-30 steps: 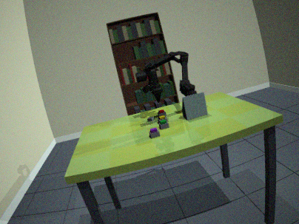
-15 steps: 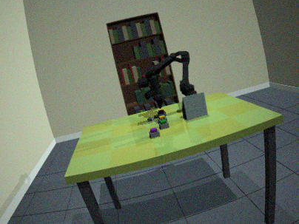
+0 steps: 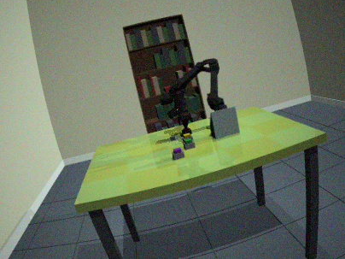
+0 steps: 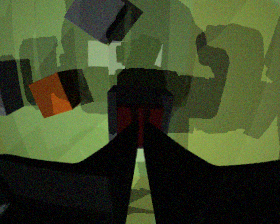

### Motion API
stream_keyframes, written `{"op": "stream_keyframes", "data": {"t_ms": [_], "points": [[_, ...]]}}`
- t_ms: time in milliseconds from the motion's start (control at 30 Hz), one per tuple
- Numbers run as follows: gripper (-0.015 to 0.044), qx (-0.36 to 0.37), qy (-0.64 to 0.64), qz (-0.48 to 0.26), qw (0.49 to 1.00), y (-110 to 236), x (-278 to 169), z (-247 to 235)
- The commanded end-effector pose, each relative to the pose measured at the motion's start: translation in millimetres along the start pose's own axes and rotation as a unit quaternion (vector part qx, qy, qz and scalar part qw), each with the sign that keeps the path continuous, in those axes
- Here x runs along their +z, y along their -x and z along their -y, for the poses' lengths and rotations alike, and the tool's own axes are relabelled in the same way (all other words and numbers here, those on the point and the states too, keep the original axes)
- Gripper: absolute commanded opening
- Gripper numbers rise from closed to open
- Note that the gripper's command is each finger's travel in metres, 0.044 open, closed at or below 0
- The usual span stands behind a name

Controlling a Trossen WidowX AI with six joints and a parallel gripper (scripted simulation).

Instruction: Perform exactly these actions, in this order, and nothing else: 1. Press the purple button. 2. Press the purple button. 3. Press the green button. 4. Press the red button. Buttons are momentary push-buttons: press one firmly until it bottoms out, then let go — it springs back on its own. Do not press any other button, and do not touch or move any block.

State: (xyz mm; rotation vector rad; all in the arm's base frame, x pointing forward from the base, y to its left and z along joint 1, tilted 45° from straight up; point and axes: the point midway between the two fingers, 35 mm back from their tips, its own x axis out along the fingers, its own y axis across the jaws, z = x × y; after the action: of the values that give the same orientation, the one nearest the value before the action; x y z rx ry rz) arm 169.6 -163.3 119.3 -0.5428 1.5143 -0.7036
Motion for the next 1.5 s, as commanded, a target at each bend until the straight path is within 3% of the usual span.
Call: {"op": "stream_keyframes", "data": {"t_ms": [0,467,633,767,900,1233,1467], "points": [[0.0020,0.002,0.002,0.001,1.000,-2,-1,-1],[0.0020,0.002,0.002,0.001,1.000,-2,-1,-1],[0.0020,0.003,0.002,0.000,1.000,29,-1,-1],[0.0020,0.003,0.002,0.000,1.000,31,-1,-1],[0.0125,0.016,0.012,0.006,1.000,35,14,-14],[0.0387,0.065,0.043,0.013,0.997,62,78,-107],[0.0400,0.068,0.035,0.005,0.997,88,103,-199]]}}
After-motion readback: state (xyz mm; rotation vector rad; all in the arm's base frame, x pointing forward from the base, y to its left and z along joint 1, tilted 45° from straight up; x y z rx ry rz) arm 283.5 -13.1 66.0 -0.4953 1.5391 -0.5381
